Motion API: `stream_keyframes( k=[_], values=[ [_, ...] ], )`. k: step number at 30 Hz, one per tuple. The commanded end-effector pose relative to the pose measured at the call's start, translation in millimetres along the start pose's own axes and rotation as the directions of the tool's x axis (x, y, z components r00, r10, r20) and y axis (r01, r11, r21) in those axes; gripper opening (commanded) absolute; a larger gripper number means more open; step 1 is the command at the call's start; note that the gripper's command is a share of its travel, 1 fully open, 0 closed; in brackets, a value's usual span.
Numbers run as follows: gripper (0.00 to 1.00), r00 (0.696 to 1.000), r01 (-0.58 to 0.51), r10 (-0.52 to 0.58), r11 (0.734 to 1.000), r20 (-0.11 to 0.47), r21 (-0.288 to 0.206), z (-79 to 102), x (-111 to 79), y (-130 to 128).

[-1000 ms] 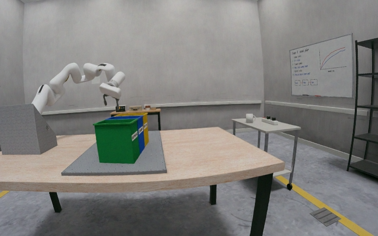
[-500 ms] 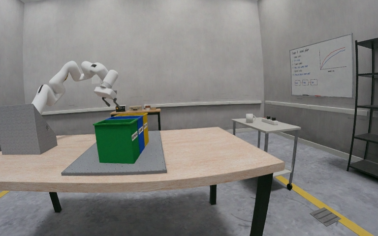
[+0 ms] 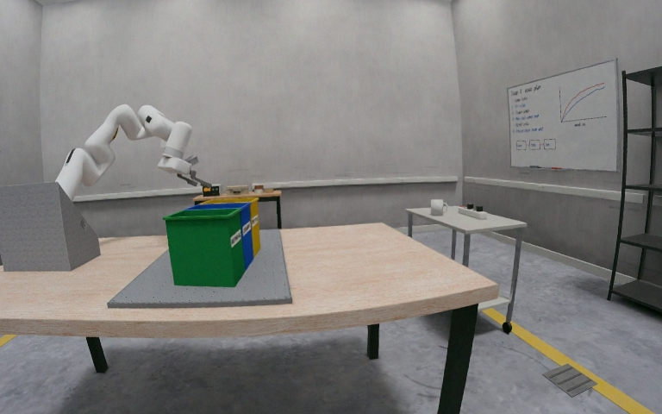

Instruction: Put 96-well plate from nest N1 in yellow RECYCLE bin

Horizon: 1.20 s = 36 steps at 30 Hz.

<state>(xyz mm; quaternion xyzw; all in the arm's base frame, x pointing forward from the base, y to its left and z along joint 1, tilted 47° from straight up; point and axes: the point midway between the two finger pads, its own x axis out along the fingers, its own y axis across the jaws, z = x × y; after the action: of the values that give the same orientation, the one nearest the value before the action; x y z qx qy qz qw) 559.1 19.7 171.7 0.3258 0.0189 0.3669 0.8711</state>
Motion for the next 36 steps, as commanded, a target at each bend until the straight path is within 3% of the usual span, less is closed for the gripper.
stream_keyframes(
  k=[1,4,9,13,18,22,27,31,36],
  values=[
    [0.37,0.991,0.110,-0.110,0.994,0.080,0.011,4.3,-12.4,-16.3],
    [0.37,0.986,0.134,-0.134,0.991,0.095,0.016,4.7,-15.6,-20.1],
    [0.37,0.946,0.268,-0.273,0.962,0.176,0.051,6.3,-33.7,-37.3],
    [0.37,0.946,0.268,-0.273,0.962,0.176,0.051,7.1,-43.4,-46.5],
    [0.37,0.879,0.396,-0.408,0.913,0.246,0.096,7.4,-63.6,-61.3],
    [0.37,0.878,0.398,-0.410,0.912,0.247,0.097,7.5,-71.7,-67.2],
    [0.37,0.788,0.516,-0.537,0.843,0.302,0.151,6.4,-93.3,-79.7],
    [0.37,0.784,0.520,-0.541,0.840,0.304,0.153,5.7,-106.2,-87.2],
    [0.37,0.672,0.624,-0.656,0.752,0.345,0.214,3.1,-129.1,-97.0]
  ],
)
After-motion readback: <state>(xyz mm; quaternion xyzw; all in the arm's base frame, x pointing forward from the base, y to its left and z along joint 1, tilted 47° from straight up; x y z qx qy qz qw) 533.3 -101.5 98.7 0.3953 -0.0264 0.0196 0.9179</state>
